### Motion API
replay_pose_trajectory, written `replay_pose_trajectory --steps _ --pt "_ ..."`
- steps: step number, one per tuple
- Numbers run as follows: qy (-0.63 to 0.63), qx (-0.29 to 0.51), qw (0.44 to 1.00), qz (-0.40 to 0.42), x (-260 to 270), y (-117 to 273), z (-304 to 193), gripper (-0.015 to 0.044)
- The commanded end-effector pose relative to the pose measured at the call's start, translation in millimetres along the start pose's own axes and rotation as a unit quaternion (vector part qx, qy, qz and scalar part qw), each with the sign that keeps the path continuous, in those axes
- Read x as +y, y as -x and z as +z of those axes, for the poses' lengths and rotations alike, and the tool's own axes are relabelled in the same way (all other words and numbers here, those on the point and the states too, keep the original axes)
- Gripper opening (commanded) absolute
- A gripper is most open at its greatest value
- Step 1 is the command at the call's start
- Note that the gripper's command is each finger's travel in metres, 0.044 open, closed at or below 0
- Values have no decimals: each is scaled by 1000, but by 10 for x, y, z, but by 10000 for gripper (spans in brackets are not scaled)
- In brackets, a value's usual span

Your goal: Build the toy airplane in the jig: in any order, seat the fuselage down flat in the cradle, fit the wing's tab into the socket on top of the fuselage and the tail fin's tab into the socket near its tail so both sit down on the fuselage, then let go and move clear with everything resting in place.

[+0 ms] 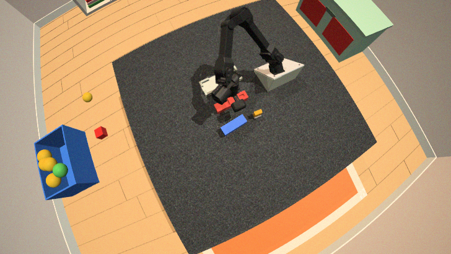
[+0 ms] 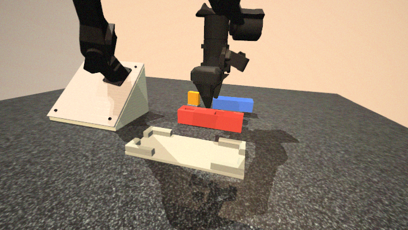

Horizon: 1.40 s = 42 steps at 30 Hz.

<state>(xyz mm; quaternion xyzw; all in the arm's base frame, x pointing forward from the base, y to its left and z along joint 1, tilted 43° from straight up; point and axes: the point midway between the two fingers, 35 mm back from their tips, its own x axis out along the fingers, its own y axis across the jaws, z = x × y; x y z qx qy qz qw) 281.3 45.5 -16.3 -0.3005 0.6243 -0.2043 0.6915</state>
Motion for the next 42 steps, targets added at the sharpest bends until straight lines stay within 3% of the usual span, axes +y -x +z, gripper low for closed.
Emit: replay_pose_trajectory --steps 1,35,42 --pt "6 4 1000 -4 2 -101 -33 440" --pt "6 4 1000 -5 -8 -586 -41 440" --pt "6 4 1000 -5 -8 -586 -41 256"
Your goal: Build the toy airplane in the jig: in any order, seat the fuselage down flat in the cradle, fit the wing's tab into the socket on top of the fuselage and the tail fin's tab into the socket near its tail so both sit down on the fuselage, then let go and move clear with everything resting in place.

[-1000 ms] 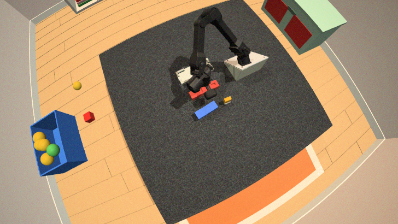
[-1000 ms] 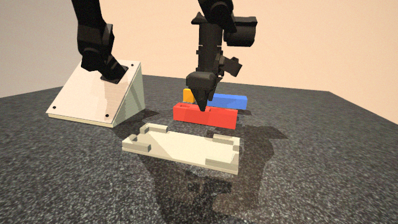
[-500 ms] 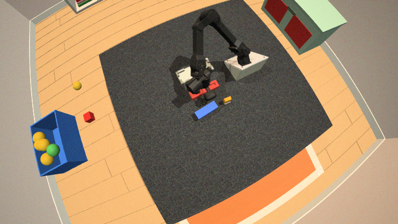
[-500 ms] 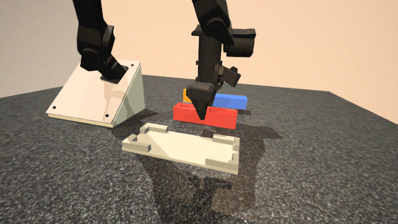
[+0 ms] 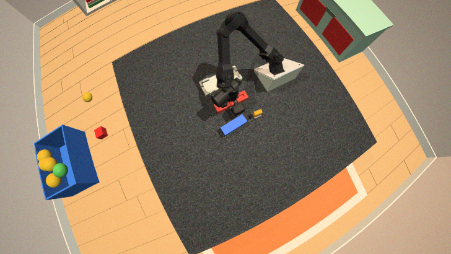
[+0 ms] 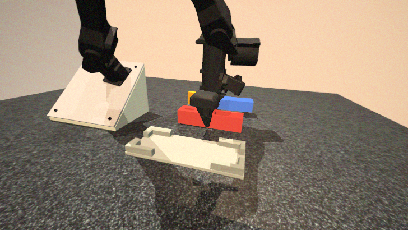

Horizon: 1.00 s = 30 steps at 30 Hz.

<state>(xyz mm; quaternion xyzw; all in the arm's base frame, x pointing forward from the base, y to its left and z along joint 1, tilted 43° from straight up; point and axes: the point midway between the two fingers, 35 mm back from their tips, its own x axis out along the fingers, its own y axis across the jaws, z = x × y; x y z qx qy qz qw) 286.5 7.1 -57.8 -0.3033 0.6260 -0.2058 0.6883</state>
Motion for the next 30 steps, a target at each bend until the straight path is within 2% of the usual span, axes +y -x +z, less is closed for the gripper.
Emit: replay_pose_trajectory --steps 1,3,10,15,30 --pt "3 1 1000 -2 2 -18 -14 230" --pt "3 1 1000 -2 2 -18 -14 178" --pt "3 1 1000 -2 2 -18 -14 131" --pt "13 -10 1000 3 12 25 21 0" --pt "17 -14 1000 10 58 408 88 0"
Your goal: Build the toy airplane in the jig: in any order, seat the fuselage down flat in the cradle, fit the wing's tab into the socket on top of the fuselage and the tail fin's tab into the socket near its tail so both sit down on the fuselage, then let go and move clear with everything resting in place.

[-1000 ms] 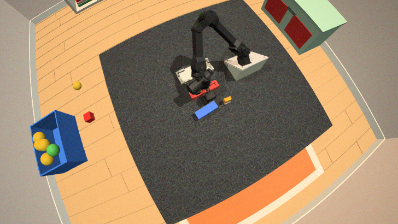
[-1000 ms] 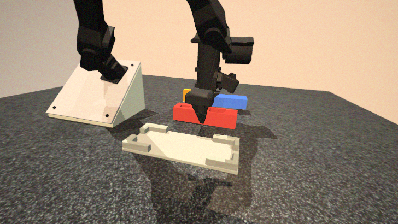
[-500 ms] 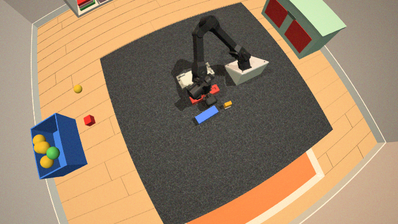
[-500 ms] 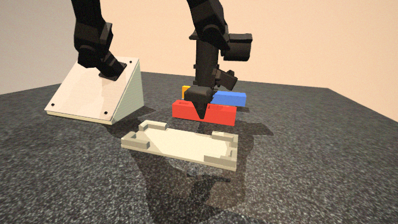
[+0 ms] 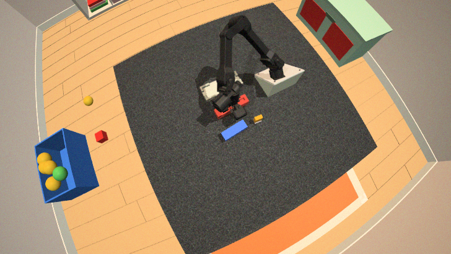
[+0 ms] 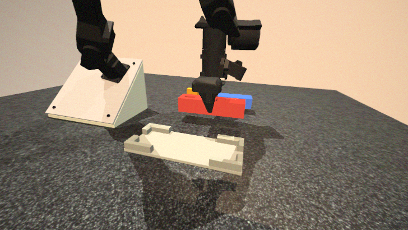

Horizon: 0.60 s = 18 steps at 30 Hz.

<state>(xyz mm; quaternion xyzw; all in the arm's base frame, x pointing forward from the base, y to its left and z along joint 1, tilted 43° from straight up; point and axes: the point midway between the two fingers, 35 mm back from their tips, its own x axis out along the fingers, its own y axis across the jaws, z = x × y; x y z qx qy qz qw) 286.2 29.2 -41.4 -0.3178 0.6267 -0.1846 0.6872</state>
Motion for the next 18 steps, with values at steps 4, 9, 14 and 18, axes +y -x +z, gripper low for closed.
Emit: replay_pose_trajectory --steps 4,9,14,18 --pt "-8 -4 1000 5 12 258 57 0" --pt "-11 -1 1000 4 15 408 55 0" --pt "-13 2 1000 3 14 562 45 0" --pt "-15 4 1000 1 8 687 31 0"
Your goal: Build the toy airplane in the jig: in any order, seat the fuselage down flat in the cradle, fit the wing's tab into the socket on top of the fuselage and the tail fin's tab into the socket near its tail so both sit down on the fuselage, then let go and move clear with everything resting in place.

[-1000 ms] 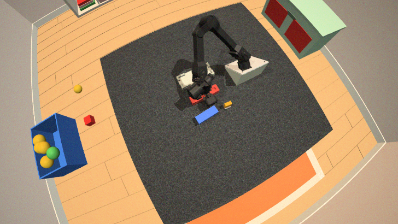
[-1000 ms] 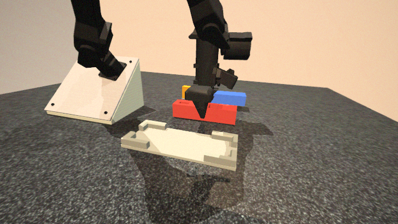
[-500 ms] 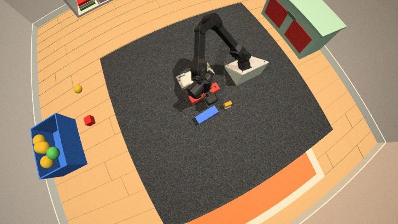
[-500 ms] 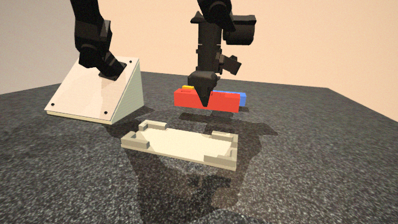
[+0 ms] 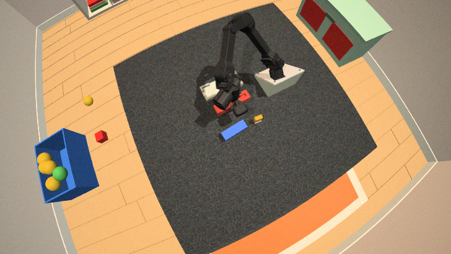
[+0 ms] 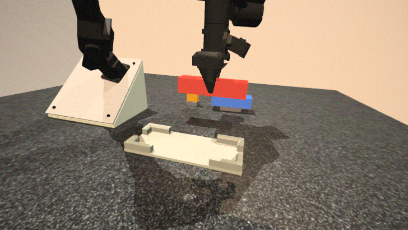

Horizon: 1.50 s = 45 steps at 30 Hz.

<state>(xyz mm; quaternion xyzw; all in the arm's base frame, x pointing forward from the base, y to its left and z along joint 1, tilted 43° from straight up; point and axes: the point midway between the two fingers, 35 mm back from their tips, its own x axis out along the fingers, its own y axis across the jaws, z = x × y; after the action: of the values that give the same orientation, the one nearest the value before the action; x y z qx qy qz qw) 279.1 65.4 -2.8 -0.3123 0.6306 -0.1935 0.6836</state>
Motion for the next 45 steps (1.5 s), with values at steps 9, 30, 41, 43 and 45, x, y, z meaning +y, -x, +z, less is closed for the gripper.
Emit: replay_pose_trajectory --steps 9,30,41,43,45 --pt "-12 0 1000 -2 -36 437 -35 0" --pt "-10 1 1000 8 -409 325 44 0" --pt "-9 -1 1000 11 -721 191 72 0" --pt "-8 -1 1000 11 -779 166 72 0" --pt "-8 -1 1000 11 -837 142 72 0"
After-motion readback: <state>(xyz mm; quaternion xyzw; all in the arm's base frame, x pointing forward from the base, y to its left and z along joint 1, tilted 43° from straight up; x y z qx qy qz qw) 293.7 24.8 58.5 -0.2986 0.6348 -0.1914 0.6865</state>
